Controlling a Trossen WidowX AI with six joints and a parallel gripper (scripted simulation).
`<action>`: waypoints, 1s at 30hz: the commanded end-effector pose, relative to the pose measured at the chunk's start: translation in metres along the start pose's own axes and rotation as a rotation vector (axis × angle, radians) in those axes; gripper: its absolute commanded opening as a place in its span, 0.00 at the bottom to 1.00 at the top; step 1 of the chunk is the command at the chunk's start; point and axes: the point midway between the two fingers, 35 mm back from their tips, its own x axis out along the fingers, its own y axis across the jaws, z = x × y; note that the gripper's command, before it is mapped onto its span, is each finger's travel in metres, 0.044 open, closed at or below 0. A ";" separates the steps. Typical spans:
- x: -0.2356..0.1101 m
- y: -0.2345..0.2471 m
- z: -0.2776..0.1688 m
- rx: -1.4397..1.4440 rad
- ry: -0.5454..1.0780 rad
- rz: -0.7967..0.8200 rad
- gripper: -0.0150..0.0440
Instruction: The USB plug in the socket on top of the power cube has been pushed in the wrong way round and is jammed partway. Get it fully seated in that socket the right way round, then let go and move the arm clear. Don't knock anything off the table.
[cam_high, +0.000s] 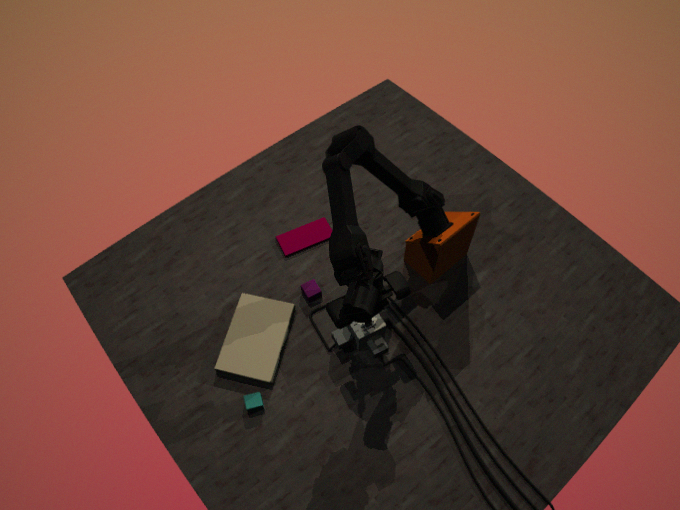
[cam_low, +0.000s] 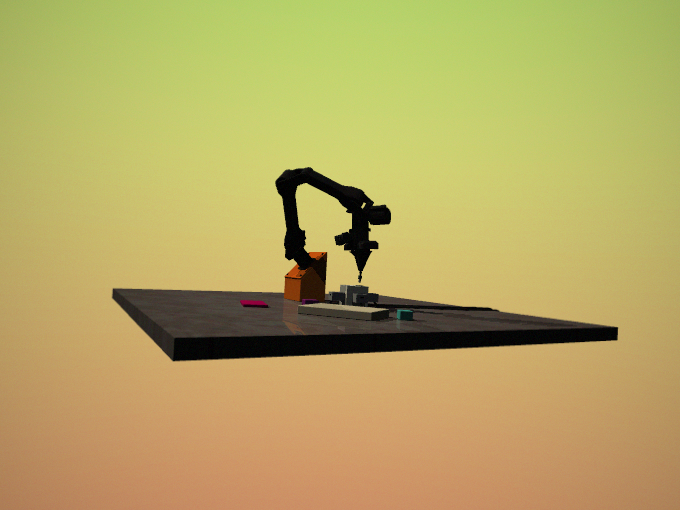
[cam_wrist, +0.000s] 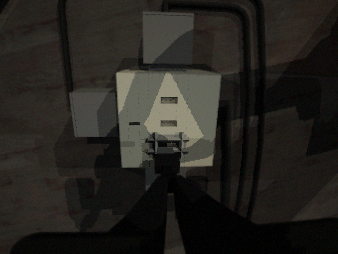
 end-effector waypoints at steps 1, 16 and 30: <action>0.002 -0.002 0.000 -0.007 0.002 -0.008 0.25; 0.004 -0.003 0.000 -0.009 0.009 -0.008 0.25; 0.006 -0.003 0.000 -0.009 0.009 -0.008 0.25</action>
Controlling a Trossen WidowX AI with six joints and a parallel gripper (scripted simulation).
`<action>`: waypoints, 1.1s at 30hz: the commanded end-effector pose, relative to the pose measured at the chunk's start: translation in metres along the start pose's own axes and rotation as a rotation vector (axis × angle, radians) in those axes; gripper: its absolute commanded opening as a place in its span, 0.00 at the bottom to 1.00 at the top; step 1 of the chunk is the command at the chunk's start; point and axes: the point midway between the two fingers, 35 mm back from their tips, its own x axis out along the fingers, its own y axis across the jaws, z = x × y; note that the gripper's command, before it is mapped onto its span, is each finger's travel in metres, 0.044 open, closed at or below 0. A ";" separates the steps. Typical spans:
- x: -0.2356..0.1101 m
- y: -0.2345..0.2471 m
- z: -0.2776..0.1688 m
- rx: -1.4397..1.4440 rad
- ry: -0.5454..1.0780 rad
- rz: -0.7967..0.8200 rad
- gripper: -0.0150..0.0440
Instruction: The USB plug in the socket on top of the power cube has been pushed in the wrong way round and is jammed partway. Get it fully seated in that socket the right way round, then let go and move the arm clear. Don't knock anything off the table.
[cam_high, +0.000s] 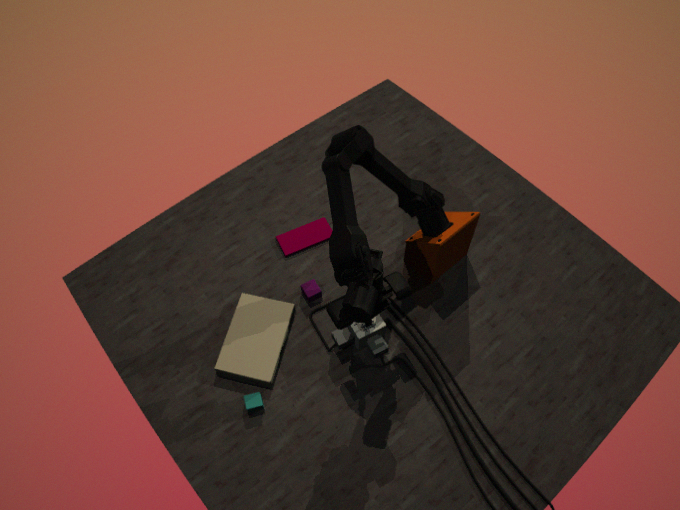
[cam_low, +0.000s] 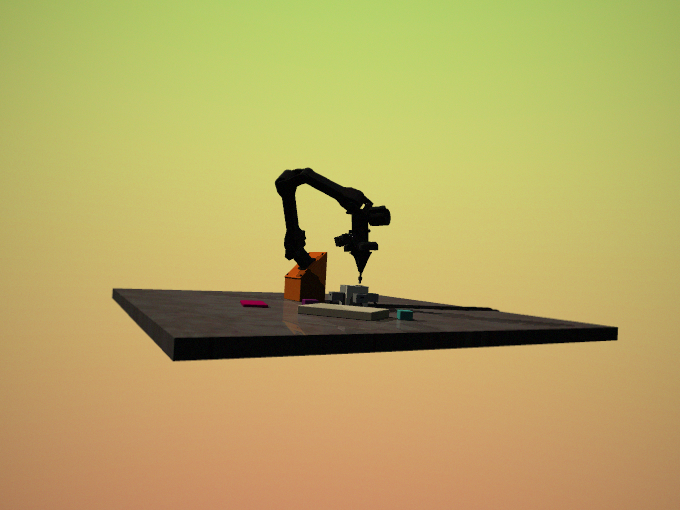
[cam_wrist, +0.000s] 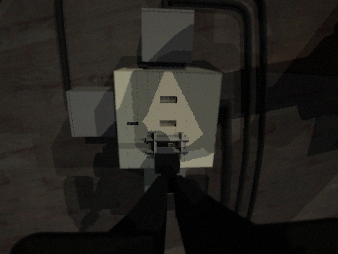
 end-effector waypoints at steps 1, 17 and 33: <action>0.002 -0.002 0.000 -0.007 0.000 -0.007 0.25; 0.004 -0.002 0.000 -0.006 0.000 -0.007 0.25; 0.006 -0.002 0.001 -0.006 0.000 -0.007 0.25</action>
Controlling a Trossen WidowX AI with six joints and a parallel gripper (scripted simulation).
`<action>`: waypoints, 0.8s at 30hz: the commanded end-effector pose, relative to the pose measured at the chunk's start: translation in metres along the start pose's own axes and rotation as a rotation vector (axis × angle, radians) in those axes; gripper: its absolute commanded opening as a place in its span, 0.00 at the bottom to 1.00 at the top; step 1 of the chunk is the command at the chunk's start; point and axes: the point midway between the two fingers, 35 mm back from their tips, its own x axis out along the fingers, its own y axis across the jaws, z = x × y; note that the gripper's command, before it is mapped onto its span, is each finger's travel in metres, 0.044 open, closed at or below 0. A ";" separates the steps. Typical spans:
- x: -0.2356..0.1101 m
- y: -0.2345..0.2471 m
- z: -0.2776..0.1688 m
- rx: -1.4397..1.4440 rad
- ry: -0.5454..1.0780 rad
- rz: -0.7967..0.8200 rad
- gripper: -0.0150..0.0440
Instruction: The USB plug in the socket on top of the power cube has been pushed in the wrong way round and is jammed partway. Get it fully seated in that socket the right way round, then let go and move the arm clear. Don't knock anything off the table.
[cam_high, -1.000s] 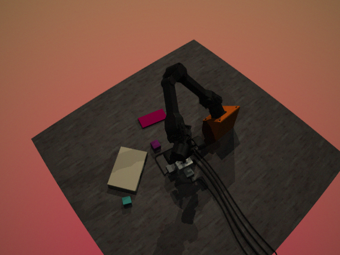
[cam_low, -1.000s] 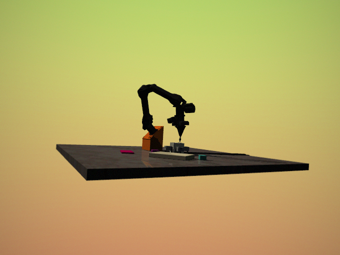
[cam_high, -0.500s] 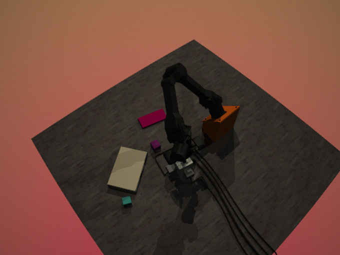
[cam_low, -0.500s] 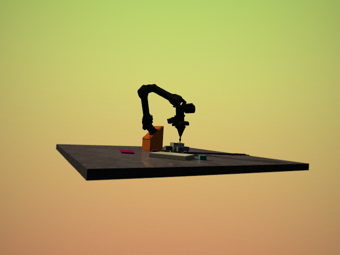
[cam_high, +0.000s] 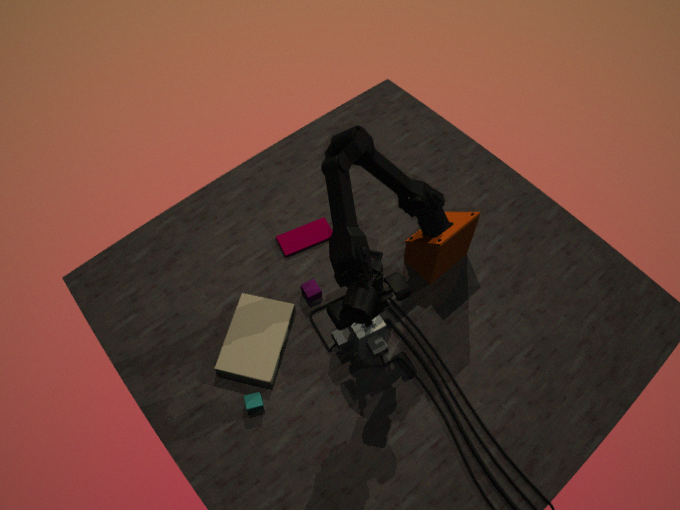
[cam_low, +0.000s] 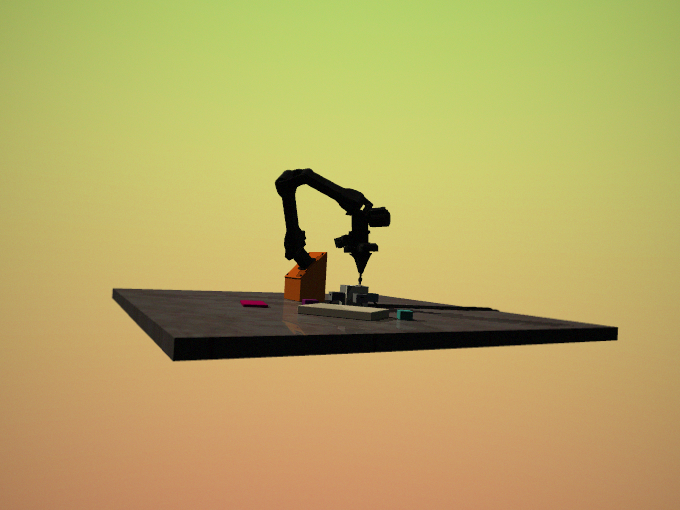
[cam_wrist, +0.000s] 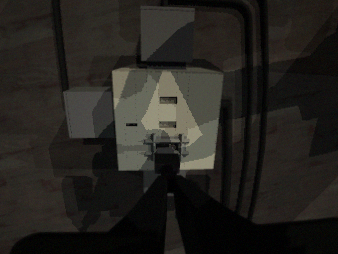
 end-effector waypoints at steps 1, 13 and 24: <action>0.002 -0.002 0.000 -0.006 -0.002 -0.005 0.25; 0.003 -0.002 0.001 -0.006 -0.002 -0.005 0.25; 0.005 -0.002 0.001 -0.006 -0.002 -0.005 0.25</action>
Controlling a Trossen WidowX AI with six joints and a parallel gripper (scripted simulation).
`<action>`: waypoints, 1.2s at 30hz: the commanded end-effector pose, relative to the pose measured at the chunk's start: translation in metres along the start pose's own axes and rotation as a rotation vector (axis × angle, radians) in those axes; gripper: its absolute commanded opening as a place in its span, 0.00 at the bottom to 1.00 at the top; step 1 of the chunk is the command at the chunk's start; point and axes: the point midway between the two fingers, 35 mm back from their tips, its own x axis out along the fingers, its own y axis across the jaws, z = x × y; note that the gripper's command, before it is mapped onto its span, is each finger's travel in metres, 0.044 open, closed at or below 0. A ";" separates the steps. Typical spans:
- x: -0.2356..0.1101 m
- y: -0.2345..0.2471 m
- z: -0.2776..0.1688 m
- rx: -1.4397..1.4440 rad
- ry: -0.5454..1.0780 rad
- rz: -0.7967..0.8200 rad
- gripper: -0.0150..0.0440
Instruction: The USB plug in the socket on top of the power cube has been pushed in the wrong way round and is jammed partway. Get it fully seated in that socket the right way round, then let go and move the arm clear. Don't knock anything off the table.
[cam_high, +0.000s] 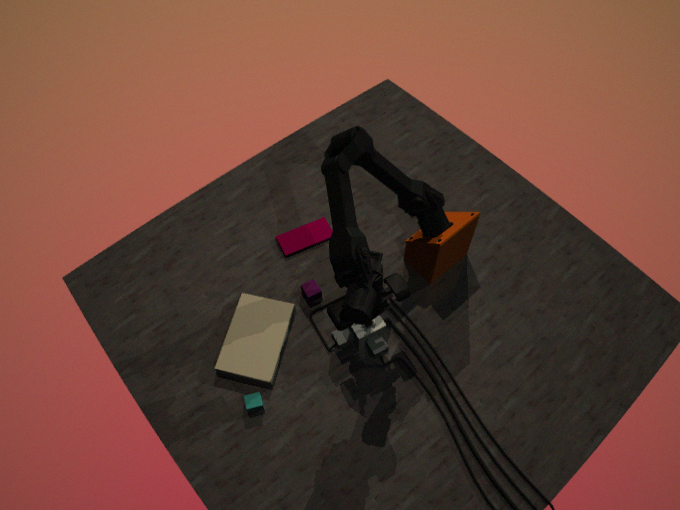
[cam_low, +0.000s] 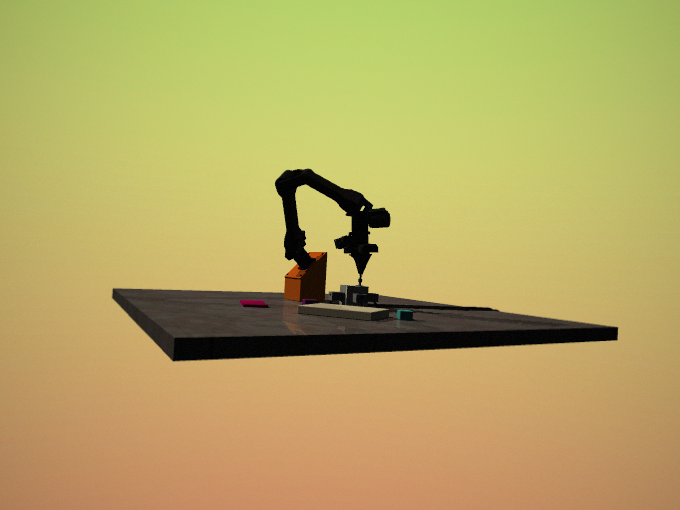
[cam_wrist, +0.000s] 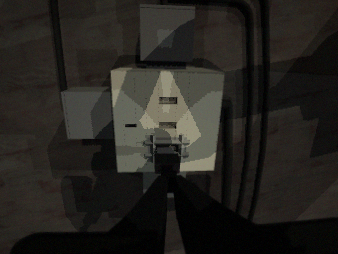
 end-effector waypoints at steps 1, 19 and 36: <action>0.002 -0.001 0.001 -0.006 -0.003 -0.003 0.25; 0.004 -0.001 0.001 -0.006 -0.003 -0.003 0.25; 0.006 -0.001 0.001 -0.006 -0.003 -0.003 0.25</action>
